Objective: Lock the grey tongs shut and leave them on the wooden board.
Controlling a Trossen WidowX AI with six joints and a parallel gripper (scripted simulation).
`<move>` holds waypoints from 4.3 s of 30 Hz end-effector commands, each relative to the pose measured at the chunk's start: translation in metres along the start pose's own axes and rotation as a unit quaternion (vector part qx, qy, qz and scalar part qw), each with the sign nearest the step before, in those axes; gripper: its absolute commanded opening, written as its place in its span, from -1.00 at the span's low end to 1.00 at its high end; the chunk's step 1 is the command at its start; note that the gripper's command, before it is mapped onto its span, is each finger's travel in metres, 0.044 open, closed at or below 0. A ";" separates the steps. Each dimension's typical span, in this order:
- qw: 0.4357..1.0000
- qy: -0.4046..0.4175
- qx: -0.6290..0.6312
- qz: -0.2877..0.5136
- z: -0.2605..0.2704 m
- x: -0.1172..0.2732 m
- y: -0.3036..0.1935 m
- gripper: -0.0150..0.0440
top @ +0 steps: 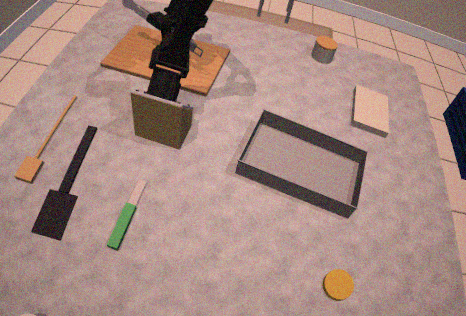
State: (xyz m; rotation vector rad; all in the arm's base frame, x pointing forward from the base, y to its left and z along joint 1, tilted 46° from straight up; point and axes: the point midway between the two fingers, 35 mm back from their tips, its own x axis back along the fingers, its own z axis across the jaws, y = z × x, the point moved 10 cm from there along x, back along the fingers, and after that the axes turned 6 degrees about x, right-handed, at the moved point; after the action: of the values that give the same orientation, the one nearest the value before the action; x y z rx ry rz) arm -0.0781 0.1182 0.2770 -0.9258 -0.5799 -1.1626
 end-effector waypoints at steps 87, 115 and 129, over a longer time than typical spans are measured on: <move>0.985 0.131 0.012 -0.115 0.011 -0.049 -0.032 -0.38; 0.988 0.092 0.007 -0.126 0.034 -0.023 0.026 1.00; 0.986 0.117 0.016 -0.118 0.021 0.040 0.090 1.00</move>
State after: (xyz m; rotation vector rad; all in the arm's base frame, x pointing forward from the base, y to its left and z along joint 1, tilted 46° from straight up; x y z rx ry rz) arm 0.0117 0.1359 0.2869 -0.7211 -0.5419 -1.4478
